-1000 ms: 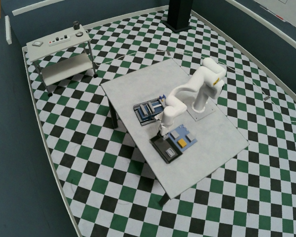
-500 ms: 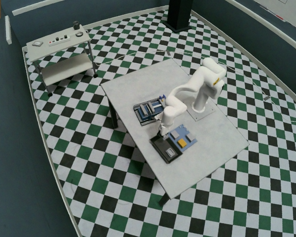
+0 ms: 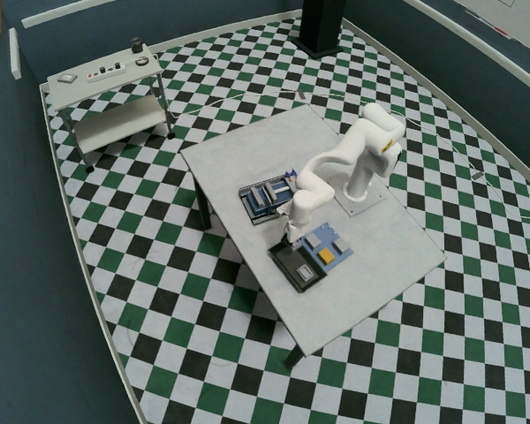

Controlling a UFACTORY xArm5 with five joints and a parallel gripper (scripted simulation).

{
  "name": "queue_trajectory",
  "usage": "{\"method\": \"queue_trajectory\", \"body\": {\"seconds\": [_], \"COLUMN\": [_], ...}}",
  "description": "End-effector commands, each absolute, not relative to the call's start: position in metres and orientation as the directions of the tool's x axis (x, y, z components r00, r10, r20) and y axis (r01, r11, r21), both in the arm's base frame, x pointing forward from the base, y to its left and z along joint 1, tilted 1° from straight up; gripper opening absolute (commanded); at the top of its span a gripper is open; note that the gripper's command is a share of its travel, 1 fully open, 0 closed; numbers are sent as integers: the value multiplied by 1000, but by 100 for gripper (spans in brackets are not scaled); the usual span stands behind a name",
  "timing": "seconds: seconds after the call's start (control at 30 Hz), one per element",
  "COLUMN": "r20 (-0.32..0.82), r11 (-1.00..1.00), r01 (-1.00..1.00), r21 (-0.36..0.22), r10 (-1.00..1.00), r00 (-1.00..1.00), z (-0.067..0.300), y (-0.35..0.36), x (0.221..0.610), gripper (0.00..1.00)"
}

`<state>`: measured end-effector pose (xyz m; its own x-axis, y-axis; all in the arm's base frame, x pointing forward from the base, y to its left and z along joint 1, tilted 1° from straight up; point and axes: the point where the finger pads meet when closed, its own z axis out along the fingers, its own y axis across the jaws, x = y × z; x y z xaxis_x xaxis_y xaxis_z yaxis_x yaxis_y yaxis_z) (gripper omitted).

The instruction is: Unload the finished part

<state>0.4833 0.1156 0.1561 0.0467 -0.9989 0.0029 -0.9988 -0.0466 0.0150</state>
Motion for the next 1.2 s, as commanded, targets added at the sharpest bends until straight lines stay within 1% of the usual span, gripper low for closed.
{"method": "queue_trajectory", "body": {"seconds": [0.0, 0.8, 1.17], "r20": [2, 2, 2], "r11": [-47, -47, -47], "r01": [-999, -999, -999], "r21": [10, 10, 10], "r10": [-999, -999, -999], "r00": [47, 47, 47], "z": [158, 144, 125], "y": [116, 116, 117], "x": [485, 485, 485], "gripper": [0, 0, 0]}}
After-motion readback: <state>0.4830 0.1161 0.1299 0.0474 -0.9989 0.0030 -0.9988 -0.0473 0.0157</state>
